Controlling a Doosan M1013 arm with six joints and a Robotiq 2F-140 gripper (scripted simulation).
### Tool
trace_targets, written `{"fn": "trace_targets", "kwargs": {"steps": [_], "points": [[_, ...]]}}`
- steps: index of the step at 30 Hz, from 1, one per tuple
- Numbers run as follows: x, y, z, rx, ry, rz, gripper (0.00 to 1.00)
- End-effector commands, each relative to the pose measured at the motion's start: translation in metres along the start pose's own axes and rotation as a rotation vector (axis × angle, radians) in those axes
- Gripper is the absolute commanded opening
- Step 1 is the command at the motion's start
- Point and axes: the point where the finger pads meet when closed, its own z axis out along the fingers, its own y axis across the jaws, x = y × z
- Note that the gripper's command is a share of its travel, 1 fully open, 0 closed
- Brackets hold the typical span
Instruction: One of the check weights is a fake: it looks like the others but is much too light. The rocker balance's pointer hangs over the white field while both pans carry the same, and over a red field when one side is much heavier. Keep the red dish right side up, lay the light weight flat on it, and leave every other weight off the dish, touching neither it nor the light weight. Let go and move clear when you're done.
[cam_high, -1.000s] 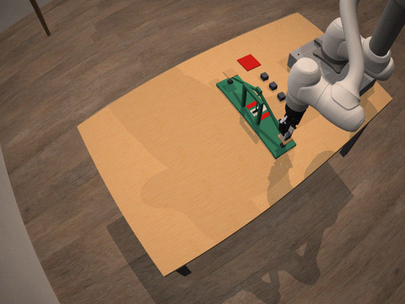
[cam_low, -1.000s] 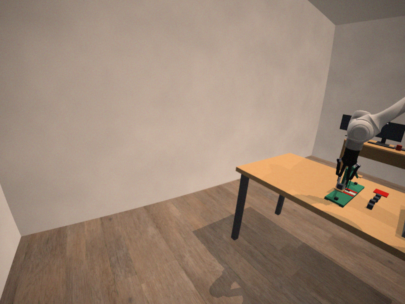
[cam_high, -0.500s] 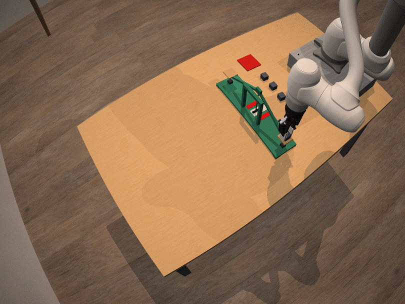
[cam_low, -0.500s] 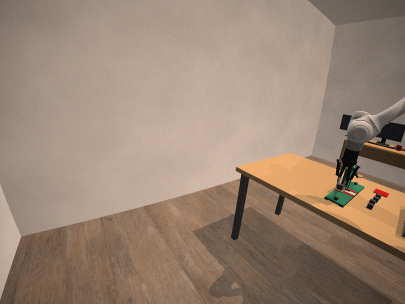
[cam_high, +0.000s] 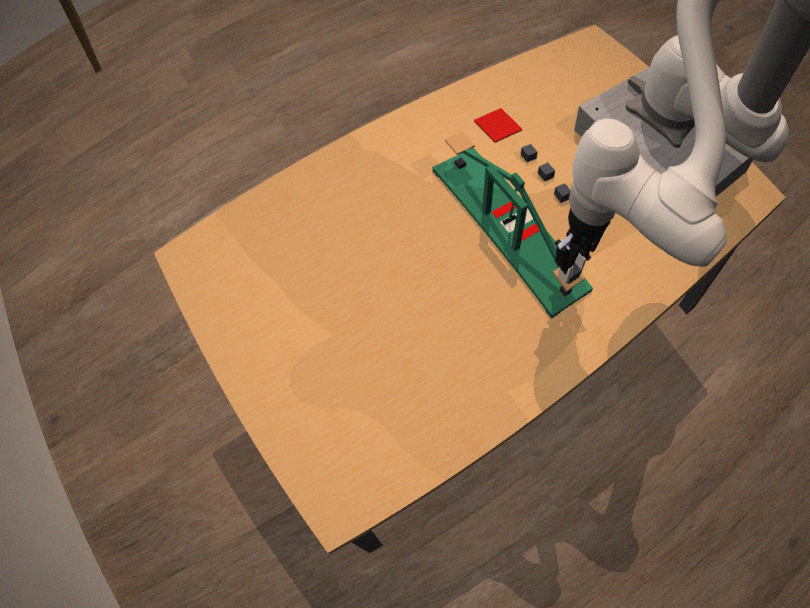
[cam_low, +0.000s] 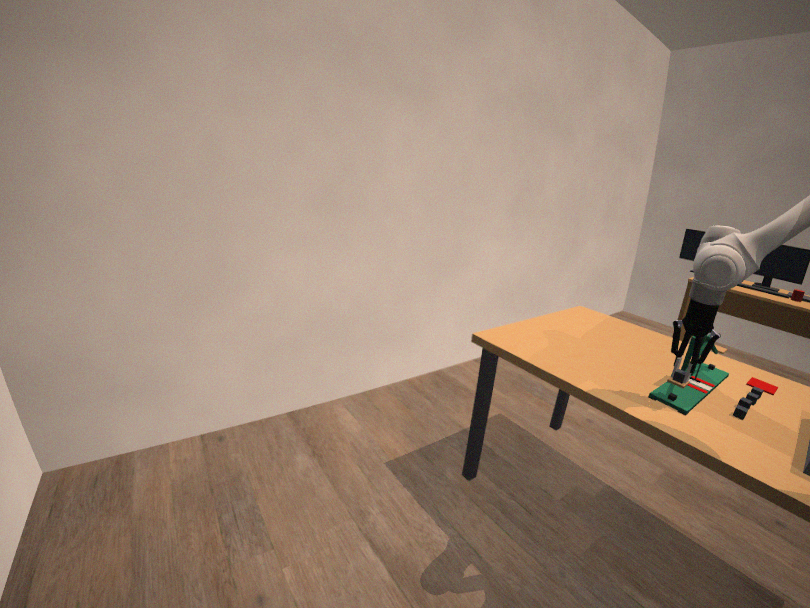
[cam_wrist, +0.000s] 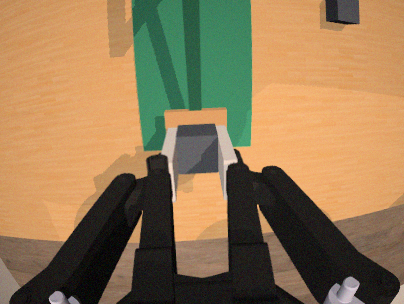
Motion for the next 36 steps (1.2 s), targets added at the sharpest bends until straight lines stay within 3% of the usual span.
{"fn": "trace_targets", "kwargs": {"steps": [1, 36], "points": [[0.001, 0.000, 0.006, 0.000, -0.004, 0.003, 0.24], [0.013, 0.000, 0.025, 0.000, -0.004, 0.003, 0.24]]}}
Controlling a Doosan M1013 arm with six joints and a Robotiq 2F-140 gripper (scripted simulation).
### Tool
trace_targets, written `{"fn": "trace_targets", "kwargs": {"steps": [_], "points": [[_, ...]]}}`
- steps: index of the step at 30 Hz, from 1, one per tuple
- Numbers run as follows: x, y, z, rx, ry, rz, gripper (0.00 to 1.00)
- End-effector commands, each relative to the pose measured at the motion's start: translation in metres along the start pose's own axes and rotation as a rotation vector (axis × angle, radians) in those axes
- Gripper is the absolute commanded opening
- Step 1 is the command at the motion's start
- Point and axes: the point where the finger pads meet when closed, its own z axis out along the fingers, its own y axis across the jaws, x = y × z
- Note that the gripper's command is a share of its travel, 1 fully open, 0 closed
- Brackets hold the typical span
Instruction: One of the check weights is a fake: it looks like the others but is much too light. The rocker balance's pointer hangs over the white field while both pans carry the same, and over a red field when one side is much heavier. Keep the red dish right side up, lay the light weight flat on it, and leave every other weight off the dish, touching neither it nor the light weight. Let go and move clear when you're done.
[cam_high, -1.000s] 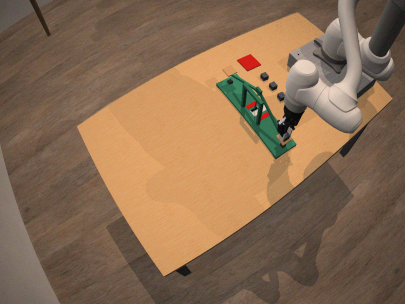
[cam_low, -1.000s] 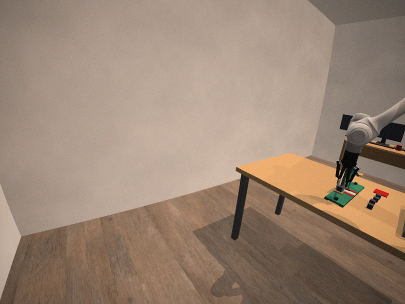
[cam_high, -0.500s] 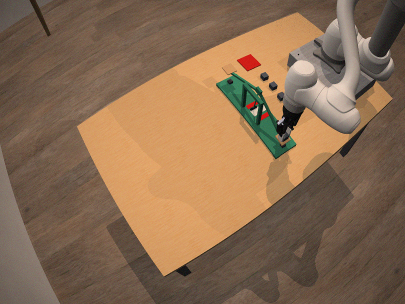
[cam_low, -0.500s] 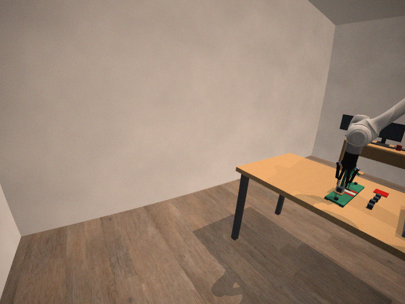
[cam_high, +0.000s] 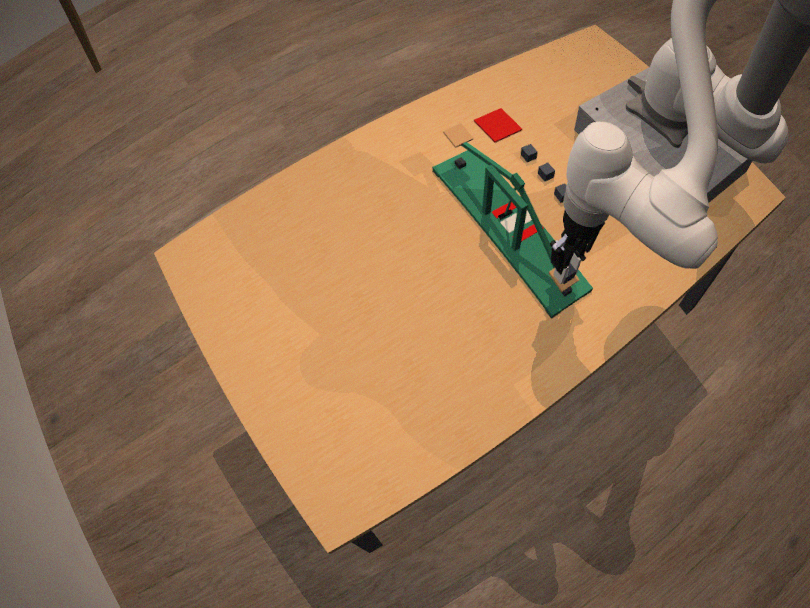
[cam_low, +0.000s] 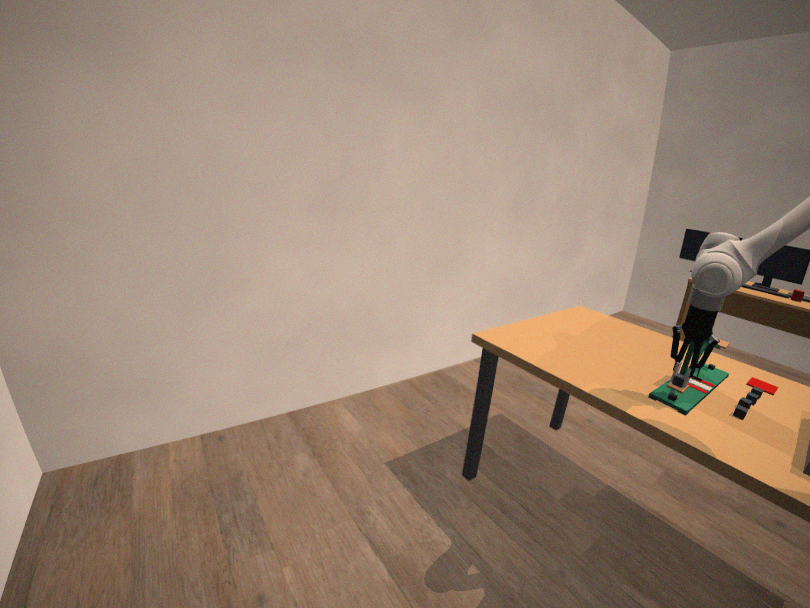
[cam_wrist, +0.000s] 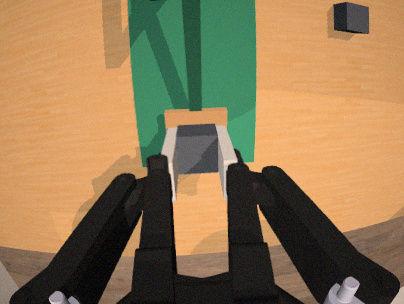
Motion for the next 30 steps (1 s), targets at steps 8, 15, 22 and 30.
{"fn": "trace_targets", "kwargs": {"steps": [8, 15, 22, 30], "points": [[0.004, 0.001, 0.009, 0.000, -0.003, 0.003, 0.24], [0.007, 0.001, 0.013, 0.000, -0.003, 0.003, 0.24], [0.011, 0.001, 0.018, 0.000, -0.003, 0.003, 0.24], [0.011, 0.001, 0.018, 0.000, -0.003, 0.003, 0.24]]}}
